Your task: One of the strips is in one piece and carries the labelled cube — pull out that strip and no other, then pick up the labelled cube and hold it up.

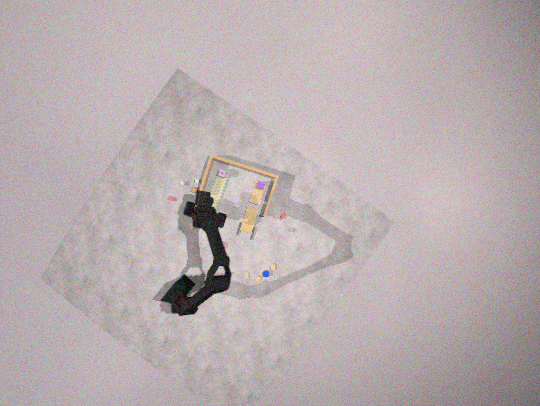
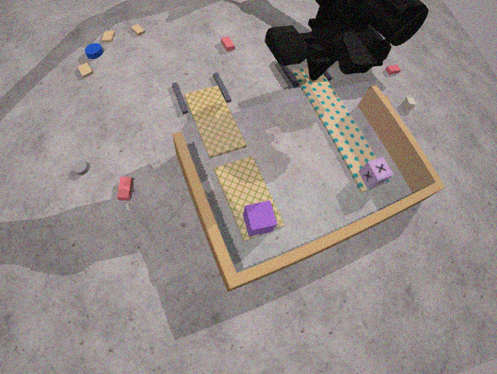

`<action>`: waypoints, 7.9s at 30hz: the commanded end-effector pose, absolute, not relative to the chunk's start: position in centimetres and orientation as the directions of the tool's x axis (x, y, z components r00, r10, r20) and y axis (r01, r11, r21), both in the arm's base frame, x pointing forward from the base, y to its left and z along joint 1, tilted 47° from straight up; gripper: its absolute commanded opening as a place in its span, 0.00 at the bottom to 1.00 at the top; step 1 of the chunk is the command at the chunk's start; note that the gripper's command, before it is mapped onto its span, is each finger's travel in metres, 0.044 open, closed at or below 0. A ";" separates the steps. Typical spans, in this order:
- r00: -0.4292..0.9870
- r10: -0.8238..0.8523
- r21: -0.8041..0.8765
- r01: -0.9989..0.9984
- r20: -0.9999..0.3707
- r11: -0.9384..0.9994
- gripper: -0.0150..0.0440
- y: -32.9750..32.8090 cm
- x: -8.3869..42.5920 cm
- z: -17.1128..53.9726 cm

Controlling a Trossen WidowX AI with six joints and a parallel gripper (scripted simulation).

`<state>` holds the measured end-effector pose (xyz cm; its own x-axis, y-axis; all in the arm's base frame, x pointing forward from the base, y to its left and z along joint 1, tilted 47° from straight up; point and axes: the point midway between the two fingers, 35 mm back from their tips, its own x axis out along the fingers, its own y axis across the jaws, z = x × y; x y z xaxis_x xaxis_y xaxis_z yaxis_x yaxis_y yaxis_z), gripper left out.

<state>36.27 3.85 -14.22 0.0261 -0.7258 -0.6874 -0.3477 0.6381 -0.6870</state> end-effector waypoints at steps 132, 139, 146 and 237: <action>0.016 -0.730 -0.687 -0.351 -0.683 0.636 0.25 -1.5 19.3 -10.1; 0.016 -0.730 -0.687 -0.352 -0.683 0.636 0.25 -1.6 19.0 -10.0; 0.016 -0.730 -0.687 -0.352 -0.683 0.636 0.25 -1.6 19.0 -10.0; 0.024 -0.726 -0.689 -0.340 -0.687 0.641 1.00 8.7 38.9 -10.3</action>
